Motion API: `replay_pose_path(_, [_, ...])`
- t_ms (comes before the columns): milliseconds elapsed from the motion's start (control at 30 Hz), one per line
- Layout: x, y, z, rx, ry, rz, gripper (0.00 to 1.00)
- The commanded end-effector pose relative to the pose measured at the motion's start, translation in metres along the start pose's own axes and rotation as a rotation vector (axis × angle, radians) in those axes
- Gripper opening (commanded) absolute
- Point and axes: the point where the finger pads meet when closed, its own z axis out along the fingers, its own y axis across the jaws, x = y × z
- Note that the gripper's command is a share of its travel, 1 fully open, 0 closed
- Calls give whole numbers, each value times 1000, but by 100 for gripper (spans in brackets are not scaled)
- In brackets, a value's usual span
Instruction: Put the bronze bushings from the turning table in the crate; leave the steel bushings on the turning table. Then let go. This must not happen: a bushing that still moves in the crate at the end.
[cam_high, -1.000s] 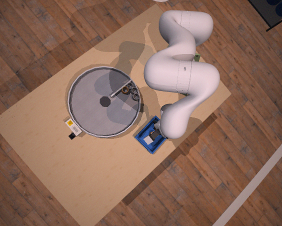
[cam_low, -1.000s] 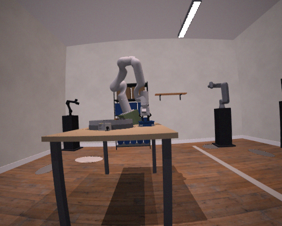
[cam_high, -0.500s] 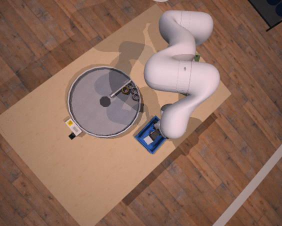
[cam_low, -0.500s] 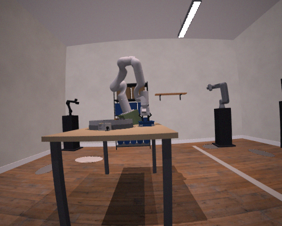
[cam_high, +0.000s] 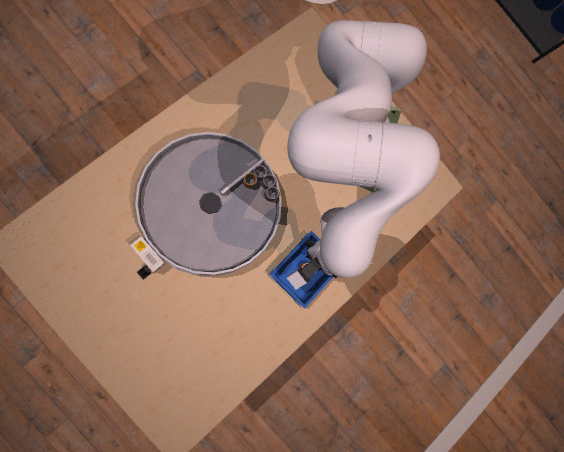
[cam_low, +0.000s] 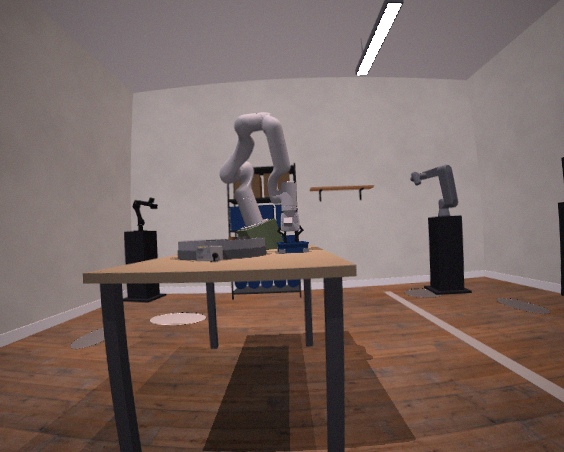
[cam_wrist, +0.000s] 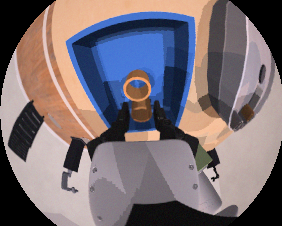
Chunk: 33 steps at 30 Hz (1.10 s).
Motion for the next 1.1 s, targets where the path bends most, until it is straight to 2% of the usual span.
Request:
replay_pose_path(0, [1,0,0,1,1,0,48])
replay_pose_path(333, [1,0,-6,1,1,0,48])
replay_pose_path(733, [0,0,-56,1,1,0,48])
replay_pose_path(800, [0,0,-56,1,1,0,48])
replay_pose_path(1067, [0,0,-80,1,1,0,48])
